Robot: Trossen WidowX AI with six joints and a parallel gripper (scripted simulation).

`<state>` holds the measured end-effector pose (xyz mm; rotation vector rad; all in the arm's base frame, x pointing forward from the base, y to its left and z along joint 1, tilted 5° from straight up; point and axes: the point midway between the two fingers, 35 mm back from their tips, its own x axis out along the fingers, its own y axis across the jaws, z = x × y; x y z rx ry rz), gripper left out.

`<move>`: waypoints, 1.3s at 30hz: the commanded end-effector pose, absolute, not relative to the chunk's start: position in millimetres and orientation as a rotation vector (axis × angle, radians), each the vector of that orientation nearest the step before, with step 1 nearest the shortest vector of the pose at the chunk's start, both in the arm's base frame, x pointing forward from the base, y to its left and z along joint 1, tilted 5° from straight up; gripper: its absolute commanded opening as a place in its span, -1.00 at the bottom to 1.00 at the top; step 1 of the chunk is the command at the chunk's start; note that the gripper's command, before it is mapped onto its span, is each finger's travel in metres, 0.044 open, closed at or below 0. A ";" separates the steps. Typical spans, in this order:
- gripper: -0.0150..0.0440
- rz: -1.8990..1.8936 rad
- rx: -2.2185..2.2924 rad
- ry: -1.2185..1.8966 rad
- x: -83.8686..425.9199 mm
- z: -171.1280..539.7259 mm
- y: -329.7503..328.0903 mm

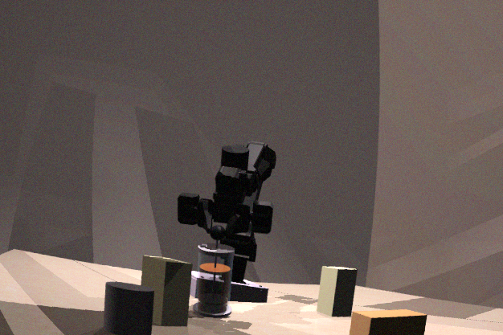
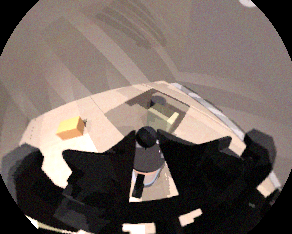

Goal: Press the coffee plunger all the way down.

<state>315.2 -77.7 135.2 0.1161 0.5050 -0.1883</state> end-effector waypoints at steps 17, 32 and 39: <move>-0.10 -0.188 0.117 0.508 316.2 134.7 -77.9; 1.00 -0.188 0.117 0.508 316.2 134.7 -77.9; 1.00 -0.189 0.121 0.514 306.7 166.2 -79.7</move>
